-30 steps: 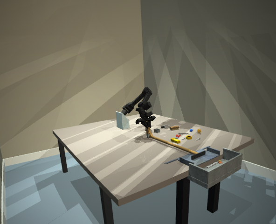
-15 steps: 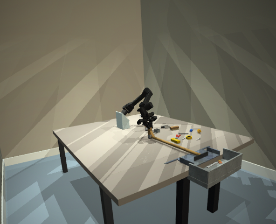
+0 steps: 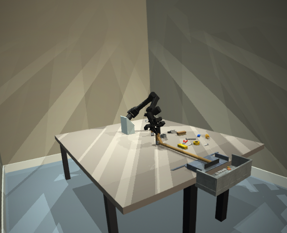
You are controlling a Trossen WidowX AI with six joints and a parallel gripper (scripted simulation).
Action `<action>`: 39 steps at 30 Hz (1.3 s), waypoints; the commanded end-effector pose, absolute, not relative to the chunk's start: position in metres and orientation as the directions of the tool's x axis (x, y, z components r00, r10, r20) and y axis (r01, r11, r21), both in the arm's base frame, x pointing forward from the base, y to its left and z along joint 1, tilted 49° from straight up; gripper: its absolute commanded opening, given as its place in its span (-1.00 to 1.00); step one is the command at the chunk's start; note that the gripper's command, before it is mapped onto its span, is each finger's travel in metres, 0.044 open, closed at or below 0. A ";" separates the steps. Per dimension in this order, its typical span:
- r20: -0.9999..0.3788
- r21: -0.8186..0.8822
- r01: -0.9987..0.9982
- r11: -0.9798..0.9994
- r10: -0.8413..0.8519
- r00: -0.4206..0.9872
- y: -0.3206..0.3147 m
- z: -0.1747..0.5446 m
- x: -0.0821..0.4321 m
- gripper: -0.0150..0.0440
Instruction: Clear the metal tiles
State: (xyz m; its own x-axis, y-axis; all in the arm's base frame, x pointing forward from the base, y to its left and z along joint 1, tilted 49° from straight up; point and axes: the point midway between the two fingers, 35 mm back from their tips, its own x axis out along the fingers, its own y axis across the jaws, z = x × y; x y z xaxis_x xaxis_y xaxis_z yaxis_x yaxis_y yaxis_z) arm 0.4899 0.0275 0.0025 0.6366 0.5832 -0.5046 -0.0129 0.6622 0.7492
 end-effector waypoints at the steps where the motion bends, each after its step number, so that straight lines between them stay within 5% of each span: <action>1: -0.501 0.748 -0.011 0.664 0.576 0.646 0.025 0.005 0.500 -0.49; 39: -0.502 0.749 -0.012 0.662 0.579 0.643 0.027 0.004 0.510 -0.49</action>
